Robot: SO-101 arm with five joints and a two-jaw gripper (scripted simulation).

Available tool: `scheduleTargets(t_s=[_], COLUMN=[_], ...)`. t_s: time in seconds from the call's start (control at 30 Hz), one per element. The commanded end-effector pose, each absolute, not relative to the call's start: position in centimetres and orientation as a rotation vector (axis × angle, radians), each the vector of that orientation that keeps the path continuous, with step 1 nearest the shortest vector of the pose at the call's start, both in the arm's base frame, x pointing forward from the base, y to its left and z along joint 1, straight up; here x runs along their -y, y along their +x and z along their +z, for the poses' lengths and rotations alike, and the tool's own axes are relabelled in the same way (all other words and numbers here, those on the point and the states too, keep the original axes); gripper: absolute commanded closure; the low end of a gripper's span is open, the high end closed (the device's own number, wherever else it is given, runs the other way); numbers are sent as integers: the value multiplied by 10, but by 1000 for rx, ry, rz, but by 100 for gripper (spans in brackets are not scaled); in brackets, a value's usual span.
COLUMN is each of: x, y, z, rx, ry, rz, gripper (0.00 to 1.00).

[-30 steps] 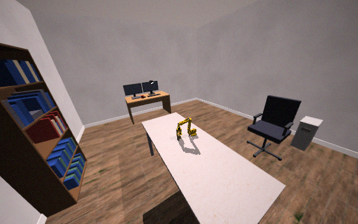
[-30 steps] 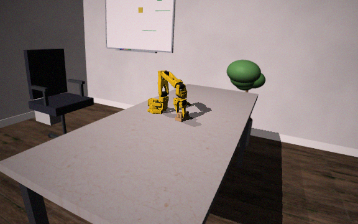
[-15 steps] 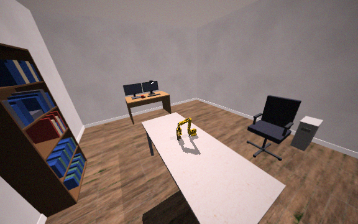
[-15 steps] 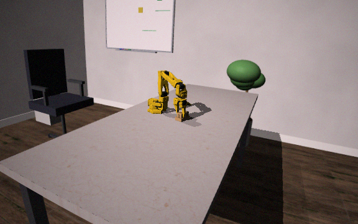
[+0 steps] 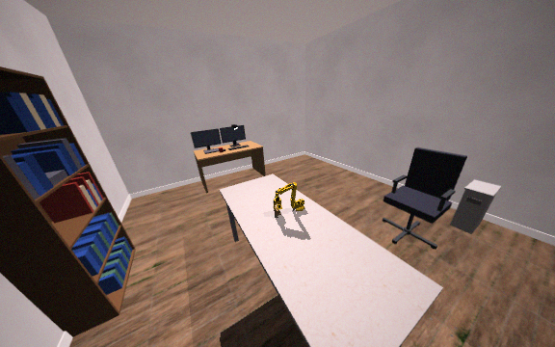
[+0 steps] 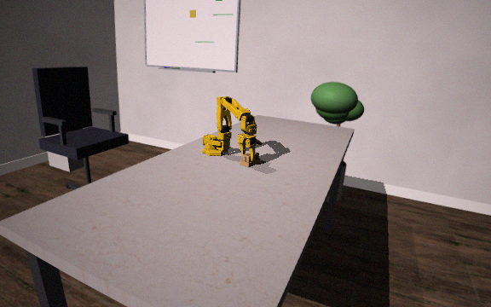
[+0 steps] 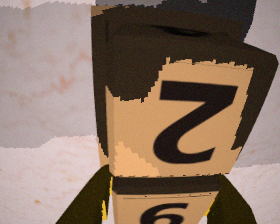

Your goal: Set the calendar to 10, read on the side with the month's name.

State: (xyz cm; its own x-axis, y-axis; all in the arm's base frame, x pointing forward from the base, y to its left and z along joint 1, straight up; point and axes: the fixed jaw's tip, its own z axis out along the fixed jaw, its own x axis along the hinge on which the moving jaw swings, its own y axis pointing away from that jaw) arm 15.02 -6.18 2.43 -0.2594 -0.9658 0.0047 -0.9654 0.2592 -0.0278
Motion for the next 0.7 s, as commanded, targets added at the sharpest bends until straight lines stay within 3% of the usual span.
scheduleTargets(t_s=[0.0,0.67], x=[63,63], y=[151,151], z=[25,25], rx=[-2477,-2477], ry=[-1896,-1896], rz=[-56,-56], gripper=[75,64])
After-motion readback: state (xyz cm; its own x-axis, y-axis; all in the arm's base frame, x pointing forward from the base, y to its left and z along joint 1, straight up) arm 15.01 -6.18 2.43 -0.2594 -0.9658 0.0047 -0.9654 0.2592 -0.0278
